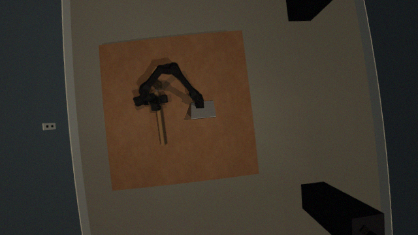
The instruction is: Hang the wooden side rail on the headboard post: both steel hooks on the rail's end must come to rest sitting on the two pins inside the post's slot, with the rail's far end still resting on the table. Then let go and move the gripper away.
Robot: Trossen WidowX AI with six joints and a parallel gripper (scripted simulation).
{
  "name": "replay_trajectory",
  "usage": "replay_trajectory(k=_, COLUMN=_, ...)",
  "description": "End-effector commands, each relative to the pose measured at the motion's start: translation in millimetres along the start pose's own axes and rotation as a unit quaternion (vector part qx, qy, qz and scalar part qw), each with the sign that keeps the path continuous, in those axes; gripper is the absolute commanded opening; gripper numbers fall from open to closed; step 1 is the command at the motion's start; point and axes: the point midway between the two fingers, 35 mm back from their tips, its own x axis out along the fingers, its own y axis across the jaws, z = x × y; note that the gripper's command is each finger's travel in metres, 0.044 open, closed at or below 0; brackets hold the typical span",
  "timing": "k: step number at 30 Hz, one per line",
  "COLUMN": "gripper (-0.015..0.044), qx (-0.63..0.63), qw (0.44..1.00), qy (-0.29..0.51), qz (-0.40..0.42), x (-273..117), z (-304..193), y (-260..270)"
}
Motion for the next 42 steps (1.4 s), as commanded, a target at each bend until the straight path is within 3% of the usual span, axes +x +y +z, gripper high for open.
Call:
replay_trajectory(k=1, gripper=0.0, qx=-0.002, qw=1.0, qy=-0.003, qz=-0.004, x=-5.1, z=2.2, y=-0.9)
replay_trajectory(k=42, gripper=0.0, qx=-0.002, qw=1.0, qy=-0.003, qz=-0.004, x=-11.9, z=2.2, y=-0.8)
